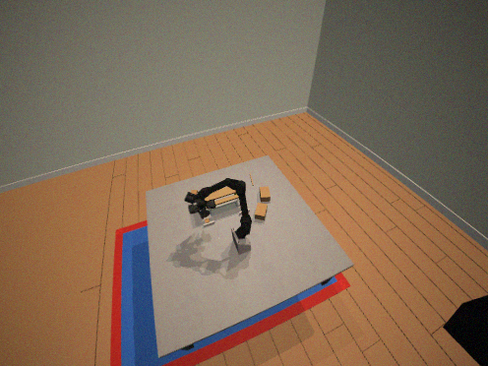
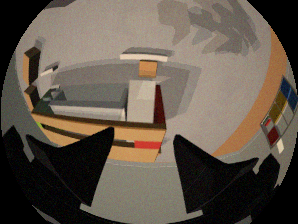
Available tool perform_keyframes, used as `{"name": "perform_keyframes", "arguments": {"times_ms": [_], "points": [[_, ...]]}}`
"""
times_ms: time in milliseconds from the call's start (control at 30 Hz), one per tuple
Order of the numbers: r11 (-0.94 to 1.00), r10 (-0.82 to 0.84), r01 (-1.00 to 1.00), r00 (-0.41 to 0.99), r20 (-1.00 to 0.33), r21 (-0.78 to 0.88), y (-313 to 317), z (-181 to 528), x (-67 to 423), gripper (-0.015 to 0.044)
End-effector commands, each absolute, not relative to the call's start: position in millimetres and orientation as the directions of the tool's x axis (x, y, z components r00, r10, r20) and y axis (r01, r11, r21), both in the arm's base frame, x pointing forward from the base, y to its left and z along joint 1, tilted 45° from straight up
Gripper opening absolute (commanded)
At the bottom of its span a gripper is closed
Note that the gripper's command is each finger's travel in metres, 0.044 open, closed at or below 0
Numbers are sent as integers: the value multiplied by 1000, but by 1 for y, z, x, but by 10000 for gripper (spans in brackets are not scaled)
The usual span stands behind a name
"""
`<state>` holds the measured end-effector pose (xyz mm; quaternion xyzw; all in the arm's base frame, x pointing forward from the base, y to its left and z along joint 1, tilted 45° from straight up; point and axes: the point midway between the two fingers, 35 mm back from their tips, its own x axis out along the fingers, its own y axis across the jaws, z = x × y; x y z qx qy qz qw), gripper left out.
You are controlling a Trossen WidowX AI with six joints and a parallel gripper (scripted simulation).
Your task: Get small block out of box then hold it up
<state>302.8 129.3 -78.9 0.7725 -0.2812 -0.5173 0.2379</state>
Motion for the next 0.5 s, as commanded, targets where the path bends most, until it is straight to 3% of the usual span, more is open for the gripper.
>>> {"name": "perform_keyframes", "arguments": {"times_ms": [0,467], "points": [[-718,-684,-132,315,-658,683,129,-79,303,285],[-715,-687,-133,315,-655,686,66,-149,291,285]]}}
